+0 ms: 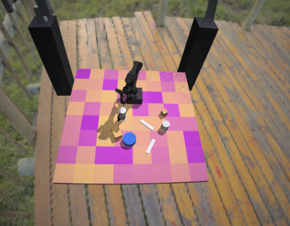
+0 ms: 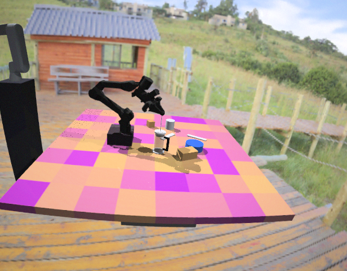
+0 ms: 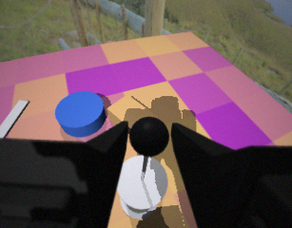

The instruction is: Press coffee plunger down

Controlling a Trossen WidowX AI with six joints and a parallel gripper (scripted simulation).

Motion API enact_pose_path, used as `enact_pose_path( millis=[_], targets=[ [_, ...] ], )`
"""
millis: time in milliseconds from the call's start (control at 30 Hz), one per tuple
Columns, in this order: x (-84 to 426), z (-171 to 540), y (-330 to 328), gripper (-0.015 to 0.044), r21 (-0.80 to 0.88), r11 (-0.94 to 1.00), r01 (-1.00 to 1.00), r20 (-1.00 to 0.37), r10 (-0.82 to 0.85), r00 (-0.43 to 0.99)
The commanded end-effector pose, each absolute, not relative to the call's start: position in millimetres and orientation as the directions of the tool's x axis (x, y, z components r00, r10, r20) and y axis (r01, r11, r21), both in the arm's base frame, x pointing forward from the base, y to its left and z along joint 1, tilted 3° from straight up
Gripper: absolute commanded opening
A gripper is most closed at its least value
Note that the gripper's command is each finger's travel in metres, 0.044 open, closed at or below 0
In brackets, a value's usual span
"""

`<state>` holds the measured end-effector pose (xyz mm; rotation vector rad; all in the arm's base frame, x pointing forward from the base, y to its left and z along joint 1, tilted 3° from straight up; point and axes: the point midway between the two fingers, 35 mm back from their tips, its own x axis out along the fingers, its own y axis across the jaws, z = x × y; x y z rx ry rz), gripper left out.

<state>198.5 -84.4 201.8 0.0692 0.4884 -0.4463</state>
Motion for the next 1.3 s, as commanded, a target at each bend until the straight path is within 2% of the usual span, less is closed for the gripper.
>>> enact_pose_path(
  millis=[0,1267],
  targets=[
    [199,202,-84,0.0116,-0.043,0.903,0.427,-0.468,-0.395,0.79],
    [204,155,-88,0.0116,-0.043,0.903,0.427,-0.468,-0.396,0.79]
  ],
)
